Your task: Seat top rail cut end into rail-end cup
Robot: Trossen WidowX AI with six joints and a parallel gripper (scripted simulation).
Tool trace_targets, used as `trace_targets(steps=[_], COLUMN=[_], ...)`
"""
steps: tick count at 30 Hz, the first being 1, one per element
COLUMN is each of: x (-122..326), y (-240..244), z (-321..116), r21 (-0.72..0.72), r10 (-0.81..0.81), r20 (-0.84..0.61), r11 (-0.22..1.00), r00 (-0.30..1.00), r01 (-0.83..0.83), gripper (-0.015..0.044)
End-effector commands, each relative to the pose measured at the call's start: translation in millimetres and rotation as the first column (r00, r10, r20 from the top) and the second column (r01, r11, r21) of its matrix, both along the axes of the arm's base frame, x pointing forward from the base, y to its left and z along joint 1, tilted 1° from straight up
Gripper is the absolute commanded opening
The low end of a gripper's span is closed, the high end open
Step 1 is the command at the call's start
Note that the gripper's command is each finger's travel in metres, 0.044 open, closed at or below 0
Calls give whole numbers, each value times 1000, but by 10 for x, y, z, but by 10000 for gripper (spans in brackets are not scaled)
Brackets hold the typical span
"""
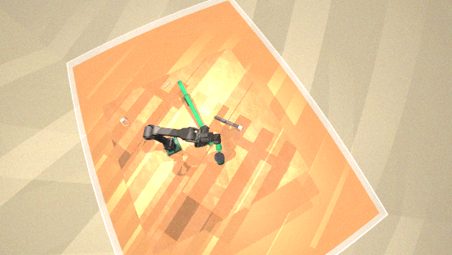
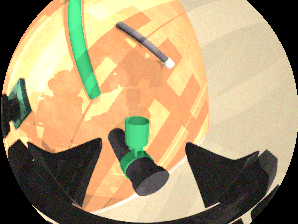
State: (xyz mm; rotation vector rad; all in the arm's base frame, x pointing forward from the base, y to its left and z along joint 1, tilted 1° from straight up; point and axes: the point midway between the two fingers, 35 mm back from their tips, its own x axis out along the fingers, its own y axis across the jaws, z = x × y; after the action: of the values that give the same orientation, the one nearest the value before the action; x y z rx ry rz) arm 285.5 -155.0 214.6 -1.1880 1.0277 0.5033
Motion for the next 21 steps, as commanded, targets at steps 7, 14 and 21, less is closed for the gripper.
trace_targets(steps=[7,14,21], x=[28,32,73], y=[-57,-60,-77], z=[-55,-355,-412], r21=[-33,-33,-33], r10=[48,49,49], r20=[5,4,5], r11=[998,998,998], r00=[999,999,999], r01=[-48,-49,-49], gripper=[440,440,440])
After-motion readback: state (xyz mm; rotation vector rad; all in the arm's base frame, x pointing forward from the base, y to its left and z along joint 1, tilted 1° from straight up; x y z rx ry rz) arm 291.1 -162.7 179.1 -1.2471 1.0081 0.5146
